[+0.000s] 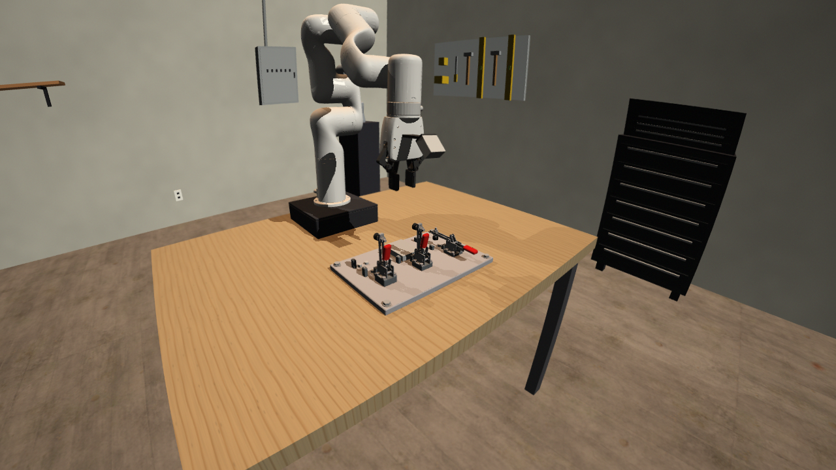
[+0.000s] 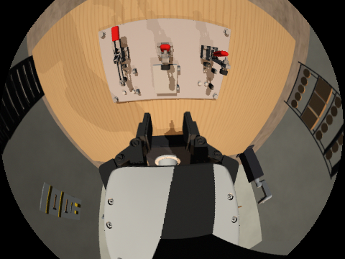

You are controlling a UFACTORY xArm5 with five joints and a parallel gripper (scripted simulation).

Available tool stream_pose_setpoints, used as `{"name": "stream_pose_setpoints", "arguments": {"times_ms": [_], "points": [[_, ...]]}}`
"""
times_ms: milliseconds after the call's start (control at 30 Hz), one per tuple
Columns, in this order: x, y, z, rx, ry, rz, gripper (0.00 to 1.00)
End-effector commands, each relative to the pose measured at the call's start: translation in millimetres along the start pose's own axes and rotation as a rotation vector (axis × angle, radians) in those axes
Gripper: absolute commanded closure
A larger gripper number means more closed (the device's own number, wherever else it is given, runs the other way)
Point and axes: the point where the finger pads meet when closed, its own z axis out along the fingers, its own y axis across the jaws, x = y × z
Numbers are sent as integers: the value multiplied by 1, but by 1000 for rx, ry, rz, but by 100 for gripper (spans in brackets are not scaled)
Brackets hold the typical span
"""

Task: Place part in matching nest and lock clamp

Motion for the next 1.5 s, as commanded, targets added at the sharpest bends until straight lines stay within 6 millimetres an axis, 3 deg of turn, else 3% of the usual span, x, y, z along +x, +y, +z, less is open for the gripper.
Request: {"name": "stream_pose_setpoints", "arguments": {"times_ms": [0,300,767,1067,1467], "points": [[1,0,-2,0,3,0,53],[13,0,-2,0,3,0,53],[68,0,-2,0,3,0,53],[83,1,-2,0,3,0,53],[84,0,-1,0,3,0,53]]}}
